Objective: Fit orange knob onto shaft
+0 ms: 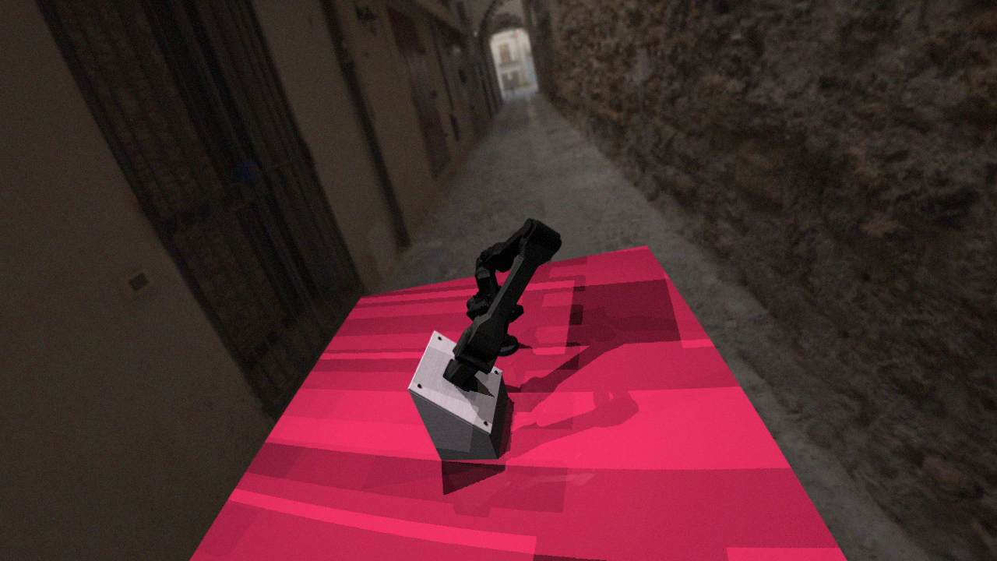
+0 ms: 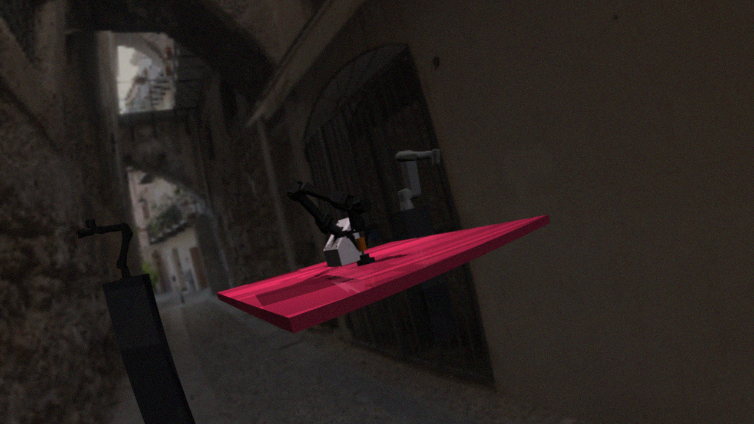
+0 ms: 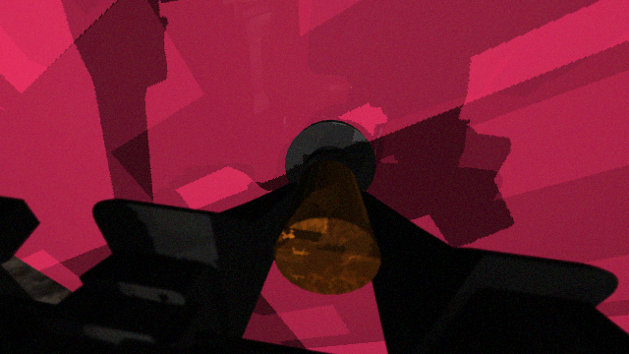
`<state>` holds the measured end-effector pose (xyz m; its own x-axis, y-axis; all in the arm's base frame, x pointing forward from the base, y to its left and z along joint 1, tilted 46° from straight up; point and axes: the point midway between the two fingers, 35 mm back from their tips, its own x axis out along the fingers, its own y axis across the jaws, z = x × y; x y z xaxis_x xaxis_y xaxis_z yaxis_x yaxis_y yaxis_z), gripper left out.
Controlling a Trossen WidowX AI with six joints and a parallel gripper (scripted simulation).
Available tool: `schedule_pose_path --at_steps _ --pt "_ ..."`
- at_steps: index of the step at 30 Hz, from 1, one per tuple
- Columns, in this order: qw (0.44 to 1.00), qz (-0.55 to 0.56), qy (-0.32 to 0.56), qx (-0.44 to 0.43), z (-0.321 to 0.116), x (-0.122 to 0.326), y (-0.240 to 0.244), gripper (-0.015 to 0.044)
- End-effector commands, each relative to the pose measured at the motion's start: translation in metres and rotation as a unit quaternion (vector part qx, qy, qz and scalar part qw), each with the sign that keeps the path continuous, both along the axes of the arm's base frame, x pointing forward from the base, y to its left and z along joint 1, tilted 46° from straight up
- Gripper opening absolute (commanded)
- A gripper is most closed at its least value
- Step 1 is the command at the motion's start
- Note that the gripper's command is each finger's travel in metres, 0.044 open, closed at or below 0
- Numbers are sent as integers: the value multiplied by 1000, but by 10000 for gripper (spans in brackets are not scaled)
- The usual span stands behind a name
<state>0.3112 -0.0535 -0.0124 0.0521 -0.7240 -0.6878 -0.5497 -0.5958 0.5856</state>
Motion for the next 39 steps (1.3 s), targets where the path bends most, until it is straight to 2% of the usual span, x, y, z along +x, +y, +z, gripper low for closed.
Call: schedule_pose_path --at_steps 1,16,24,39 --pt "1000 -4 -6 3 1 4 1 0" --pt "1000 -4 -6 3 2 3 2 0" --pt "994 -76 -81 8 0 0 1 0" --pt "994 -76 -81 8 -2 -2 0 0"
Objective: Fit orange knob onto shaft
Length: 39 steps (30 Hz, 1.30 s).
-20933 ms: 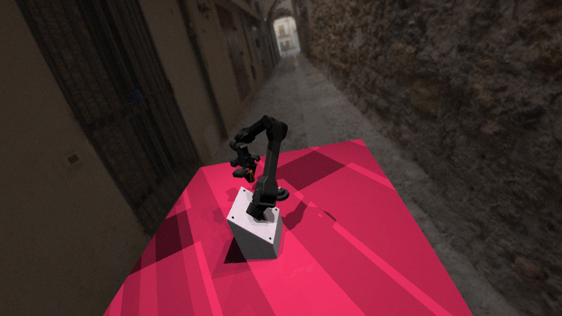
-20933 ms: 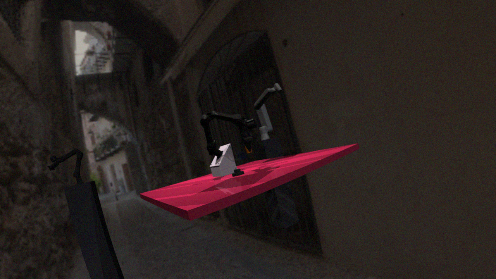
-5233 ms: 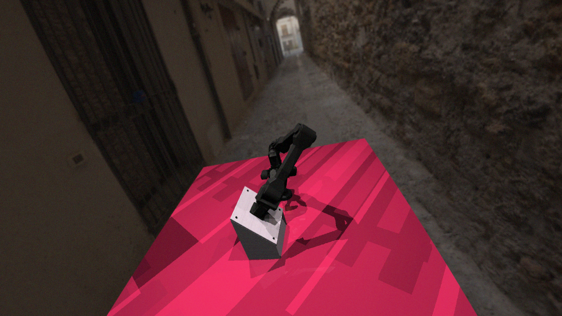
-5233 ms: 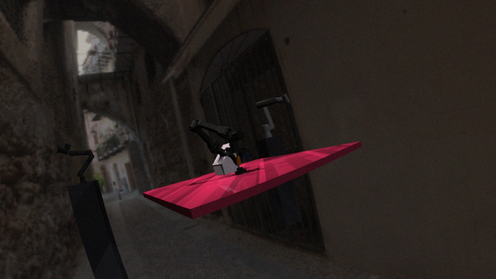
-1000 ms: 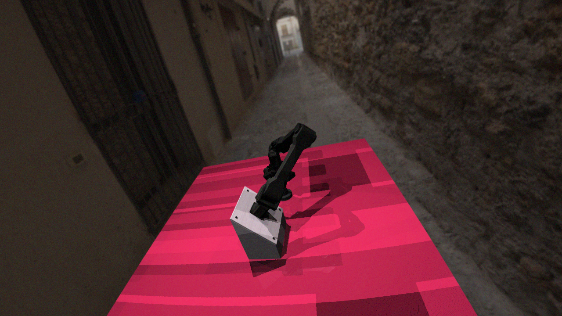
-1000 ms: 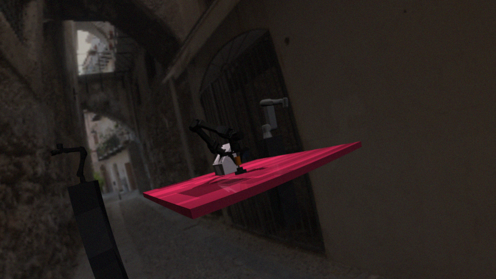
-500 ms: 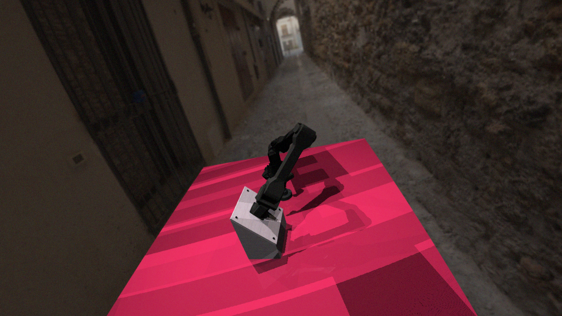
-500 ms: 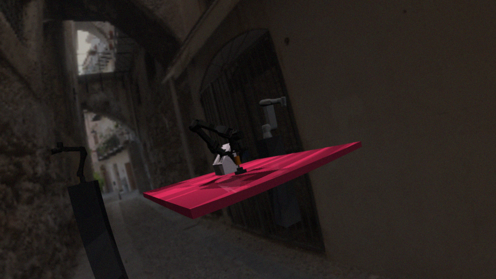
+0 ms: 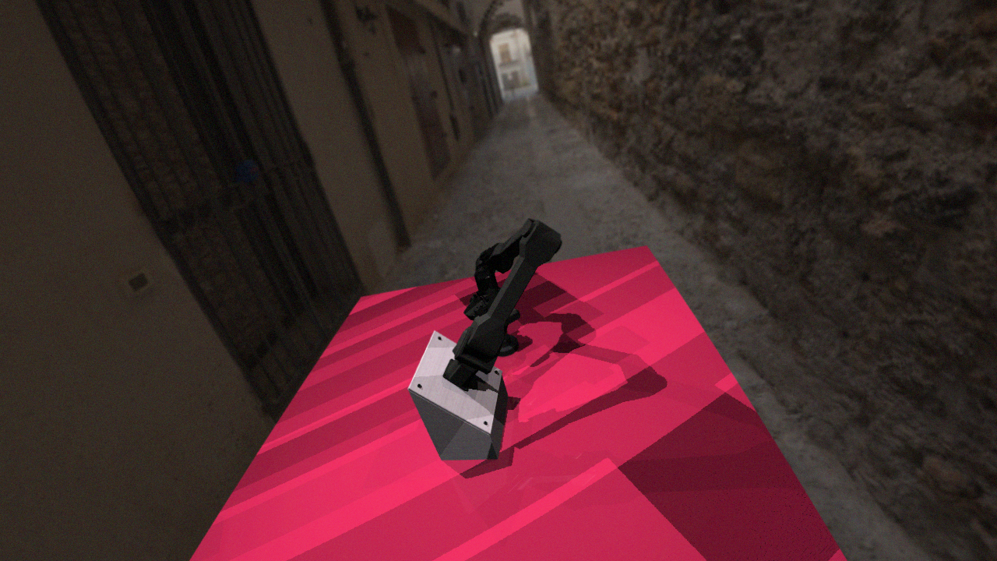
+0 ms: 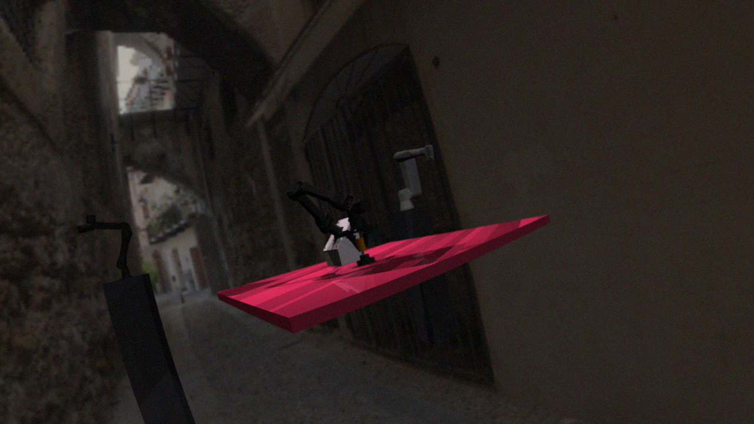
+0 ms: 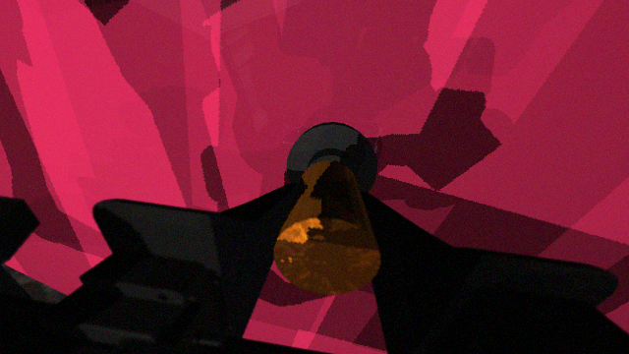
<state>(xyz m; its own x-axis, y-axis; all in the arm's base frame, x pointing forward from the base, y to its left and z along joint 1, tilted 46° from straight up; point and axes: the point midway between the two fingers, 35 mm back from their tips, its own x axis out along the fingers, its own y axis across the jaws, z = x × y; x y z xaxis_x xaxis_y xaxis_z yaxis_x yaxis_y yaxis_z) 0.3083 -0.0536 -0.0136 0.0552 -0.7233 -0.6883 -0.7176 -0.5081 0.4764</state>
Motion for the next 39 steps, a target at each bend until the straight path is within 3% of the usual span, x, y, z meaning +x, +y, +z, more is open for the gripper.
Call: schedule_pose_path --at_steps 1,9,16,39 --pt "1000 -2 -1 2 -1 1 0 0" --pt "1000 -5 -5 2 3 2 3 0" --pt "994 -74 -77 8 2 7 1 0" --pt "994 -74 -77 8 1 2 1 0"
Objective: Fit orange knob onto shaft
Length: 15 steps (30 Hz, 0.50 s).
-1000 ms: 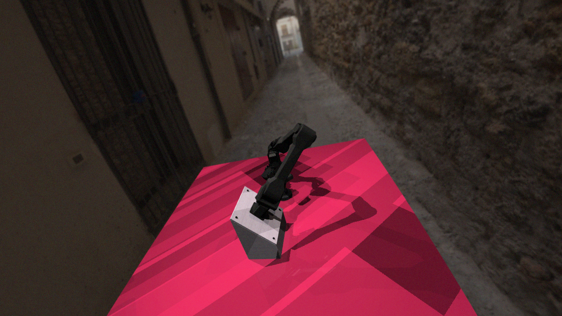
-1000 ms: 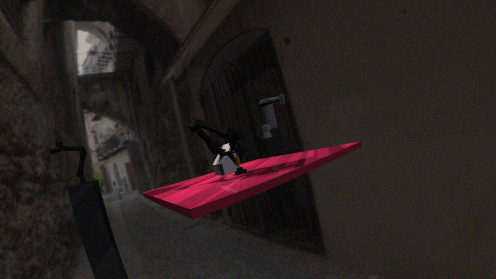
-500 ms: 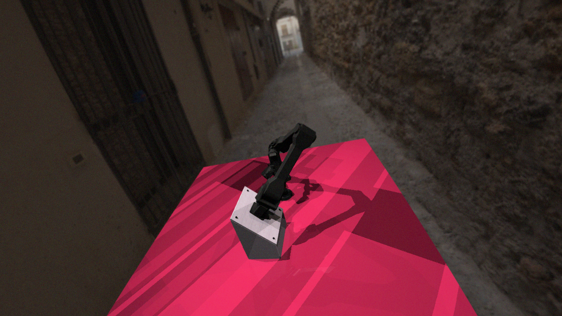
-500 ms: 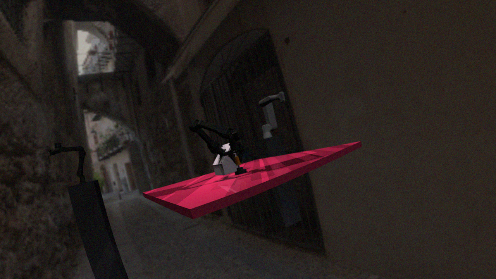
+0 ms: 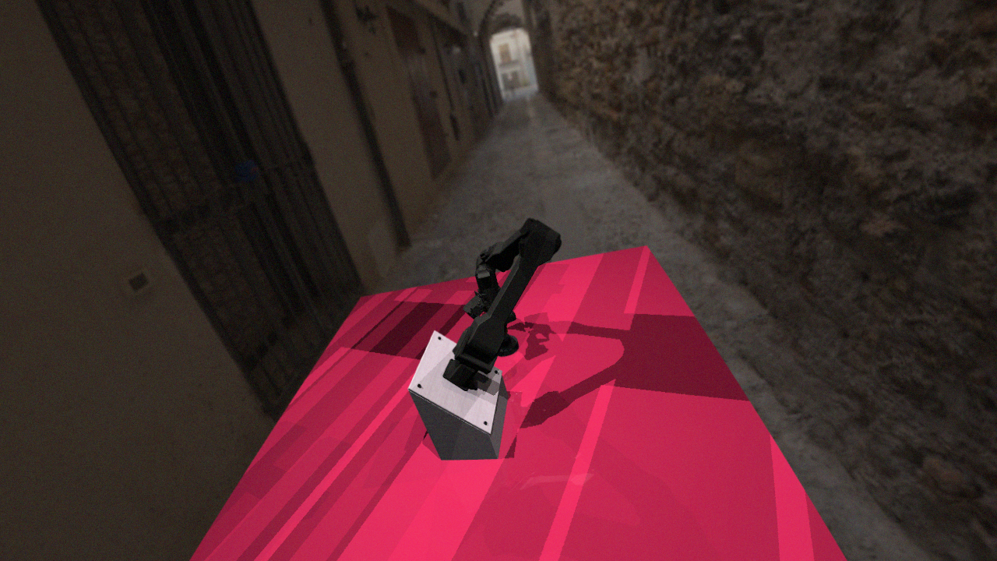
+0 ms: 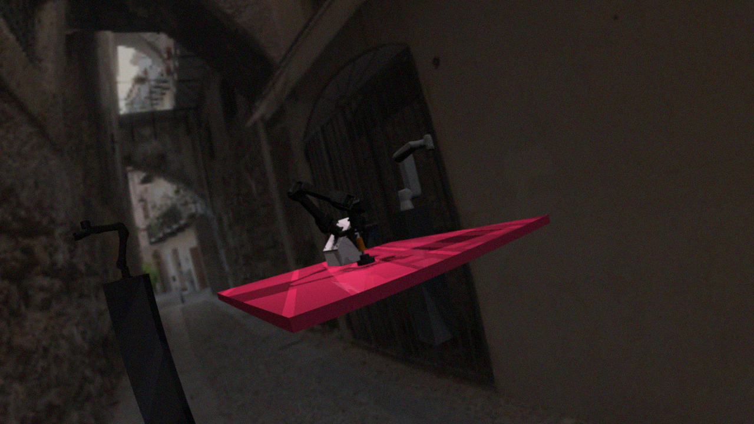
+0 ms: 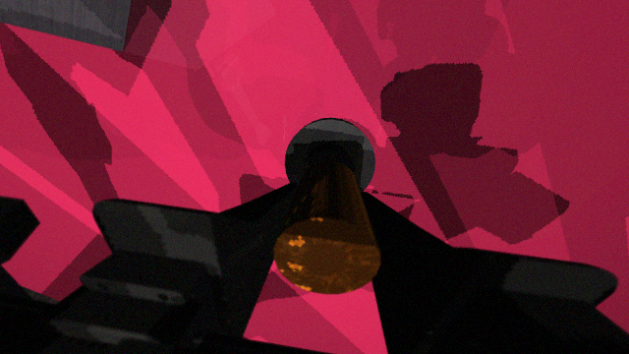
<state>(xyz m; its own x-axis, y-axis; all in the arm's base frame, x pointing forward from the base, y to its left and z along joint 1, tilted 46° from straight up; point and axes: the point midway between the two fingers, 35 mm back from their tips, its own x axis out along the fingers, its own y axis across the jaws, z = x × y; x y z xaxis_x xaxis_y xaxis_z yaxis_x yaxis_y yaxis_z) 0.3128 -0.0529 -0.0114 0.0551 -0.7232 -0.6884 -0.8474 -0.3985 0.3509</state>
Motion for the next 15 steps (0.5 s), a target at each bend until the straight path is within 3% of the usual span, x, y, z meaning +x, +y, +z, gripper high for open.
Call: schedule_pose_path --at_steps 1,15 --pt "1000 -1 -1 2 -1 -2 0 0" --pt "1000 -1 -1 2 0 0 1 0"
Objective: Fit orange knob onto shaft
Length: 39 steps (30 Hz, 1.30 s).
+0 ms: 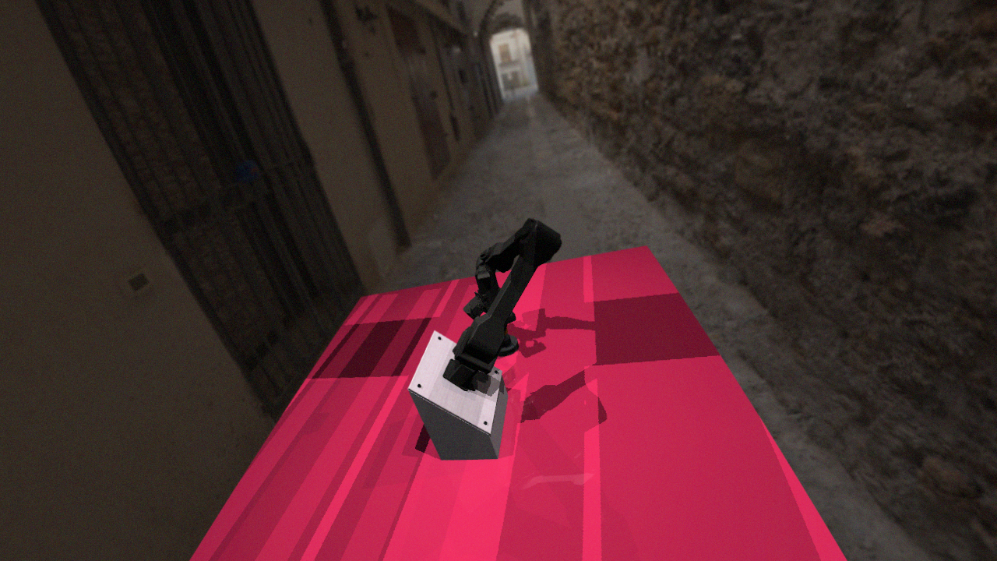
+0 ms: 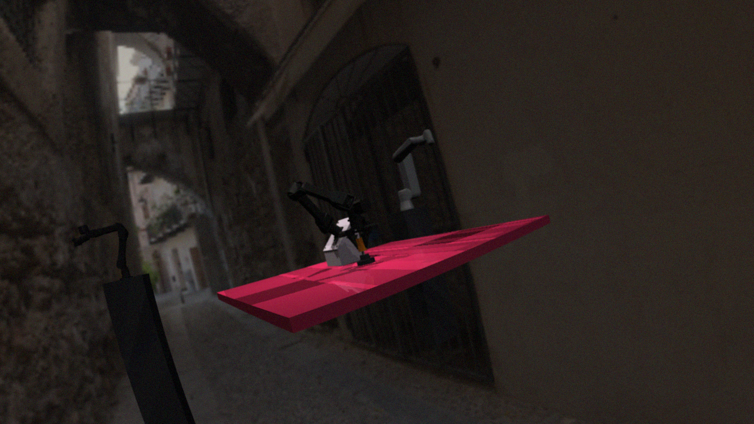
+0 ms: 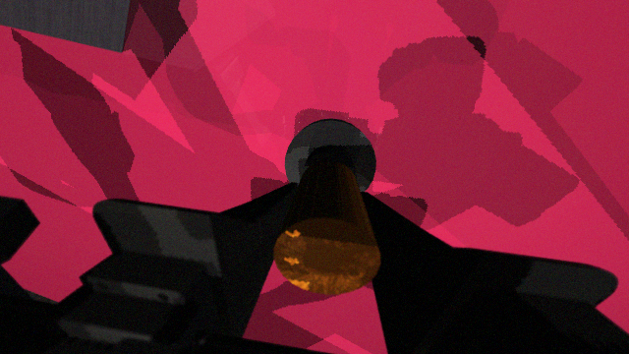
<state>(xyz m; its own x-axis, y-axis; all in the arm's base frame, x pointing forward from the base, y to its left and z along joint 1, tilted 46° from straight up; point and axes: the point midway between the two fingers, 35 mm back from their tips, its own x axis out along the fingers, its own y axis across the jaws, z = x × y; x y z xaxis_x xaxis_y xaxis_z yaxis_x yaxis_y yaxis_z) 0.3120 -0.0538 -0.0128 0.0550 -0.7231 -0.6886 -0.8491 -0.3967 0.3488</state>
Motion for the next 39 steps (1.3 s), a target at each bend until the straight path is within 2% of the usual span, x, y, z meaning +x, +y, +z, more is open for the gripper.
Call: schedule_pose_path --at_steps 1,5,11,39 --pt "1000 0 0 2 2 1 2 0" --pt "1000 -9 -9 2 3 2 3 0" --pt "995 -72 -75 7 1 3 1 0" --pt "995 -72 -75 7 1 1 2 0"
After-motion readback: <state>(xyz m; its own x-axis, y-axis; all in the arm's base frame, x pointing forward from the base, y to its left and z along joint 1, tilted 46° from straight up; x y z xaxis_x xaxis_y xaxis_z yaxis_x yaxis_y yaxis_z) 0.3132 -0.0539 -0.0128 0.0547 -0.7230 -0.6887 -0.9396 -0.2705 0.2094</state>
